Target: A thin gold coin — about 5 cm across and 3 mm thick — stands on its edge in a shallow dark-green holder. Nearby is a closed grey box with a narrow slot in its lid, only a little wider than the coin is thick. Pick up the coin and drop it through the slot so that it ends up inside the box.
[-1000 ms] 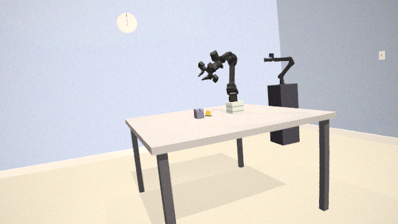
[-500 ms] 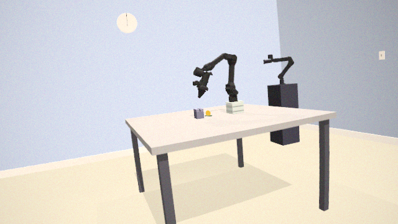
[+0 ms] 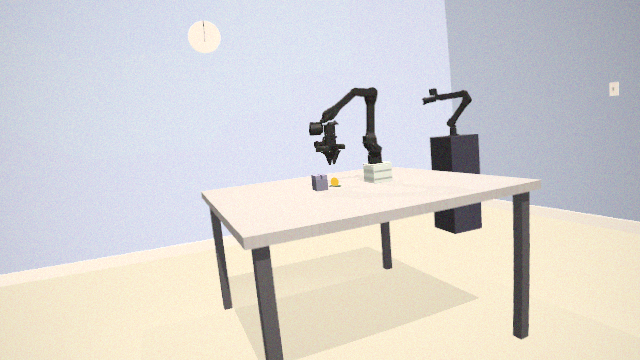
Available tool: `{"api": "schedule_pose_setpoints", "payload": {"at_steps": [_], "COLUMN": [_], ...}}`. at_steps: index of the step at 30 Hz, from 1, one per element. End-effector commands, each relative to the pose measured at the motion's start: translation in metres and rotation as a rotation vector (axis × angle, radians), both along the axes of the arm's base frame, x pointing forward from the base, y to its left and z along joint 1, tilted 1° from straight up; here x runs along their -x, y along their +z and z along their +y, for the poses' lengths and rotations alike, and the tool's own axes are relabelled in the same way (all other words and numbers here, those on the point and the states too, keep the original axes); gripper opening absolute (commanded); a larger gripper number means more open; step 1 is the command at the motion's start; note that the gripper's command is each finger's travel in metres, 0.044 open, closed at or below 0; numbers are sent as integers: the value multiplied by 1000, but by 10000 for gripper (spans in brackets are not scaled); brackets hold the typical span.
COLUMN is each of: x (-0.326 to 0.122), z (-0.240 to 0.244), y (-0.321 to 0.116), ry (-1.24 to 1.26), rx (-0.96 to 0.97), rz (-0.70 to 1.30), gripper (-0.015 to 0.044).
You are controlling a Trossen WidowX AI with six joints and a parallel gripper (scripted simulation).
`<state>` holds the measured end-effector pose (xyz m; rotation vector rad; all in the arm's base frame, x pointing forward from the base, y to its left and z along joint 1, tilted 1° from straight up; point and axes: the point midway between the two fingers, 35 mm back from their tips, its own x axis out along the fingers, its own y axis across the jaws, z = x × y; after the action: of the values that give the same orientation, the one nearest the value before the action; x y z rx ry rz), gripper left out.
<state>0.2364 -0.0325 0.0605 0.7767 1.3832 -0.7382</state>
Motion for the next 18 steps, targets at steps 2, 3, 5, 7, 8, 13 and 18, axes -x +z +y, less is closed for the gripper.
{"api": "schedule_pose_setpoints", "payload": {"at_steps": [2, 3, 5, 7, 8, 13, 18], "x": [3, 4, 5, 5, 5, 4, 4], "z": [0, -1, -1, -1, -1, 0, 0], "y": [-14, -27, -38, -38, -38, -53, -55], "ry": [-18, -18, -18, -18, -18, -18, -18], "rx": [-9, -9, -9, -9, -9, -9, -9], "rz": [16, 16, 16, 16, 16, 16, 16], "gripper": [161, 161, 161, 161, 161, 161, 161]}}
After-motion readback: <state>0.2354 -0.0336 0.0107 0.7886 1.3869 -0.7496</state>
